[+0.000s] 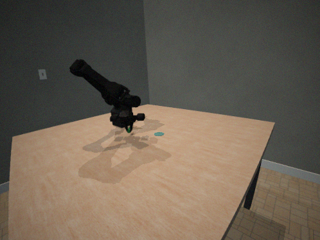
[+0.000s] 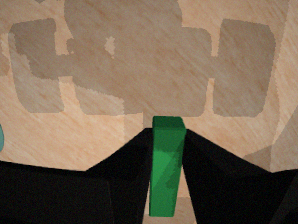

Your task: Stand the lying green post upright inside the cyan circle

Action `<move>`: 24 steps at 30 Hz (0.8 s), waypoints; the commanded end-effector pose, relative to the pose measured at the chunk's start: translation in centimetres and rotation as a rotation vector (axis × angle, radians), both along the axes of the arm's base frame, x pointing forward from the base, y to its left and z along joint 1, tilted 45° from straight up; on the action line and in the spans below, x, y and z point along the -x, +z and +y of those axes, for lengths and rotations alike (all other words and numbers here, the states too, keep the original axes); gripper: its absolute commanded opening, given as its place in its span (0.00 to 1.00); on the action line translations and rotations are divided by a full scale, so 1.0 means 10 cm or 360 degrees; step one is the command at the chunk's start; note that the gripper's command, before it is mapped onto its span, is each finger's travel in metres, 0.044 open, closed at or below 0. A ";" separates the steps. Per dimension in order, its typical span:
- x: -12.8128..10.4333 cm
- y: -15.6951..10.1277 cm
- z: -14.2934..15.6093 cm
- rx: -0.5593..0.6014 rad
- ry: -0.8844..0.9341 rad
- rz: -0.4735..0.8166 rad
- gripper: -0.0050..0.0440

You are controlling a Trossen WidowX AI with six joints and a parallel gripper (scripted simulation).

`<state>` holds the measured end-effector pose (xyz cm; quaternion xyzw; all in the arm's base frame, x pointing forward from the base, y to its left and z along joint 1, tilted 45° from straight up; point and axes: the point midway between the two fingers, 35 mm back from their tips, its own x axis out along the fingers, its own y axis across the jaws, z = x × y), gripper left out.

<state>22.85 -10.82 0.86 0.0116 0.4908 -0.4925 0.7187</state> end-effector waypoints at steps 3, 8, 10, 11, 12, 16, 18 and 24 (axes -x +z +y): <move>-0.05 0.15 0.15 -0.0008 -0.0002 -0.0032 0.15; -0.05 0.24 0.24 -0.0010 0.0003 -0.0028 0.15; -0.05 0.26 0.26 -0.0011 0.0005 -0.0027 0.15; -0.05 0.28 0.28 -0.0011 0.0007 -0.0025 0.15; -0.04 0.31 0.31 -0.0011 0.0009 -0.0024 0.15; -0.04 0.40 0.40 -0.0009 0.0018 -0.0018 0.15; -0.03 0.45 0.44 -0.0007 0.0022 -0.0015 0.15; 0.00 0.60 0.57 0.0001 0.0034 -0.0007 0.15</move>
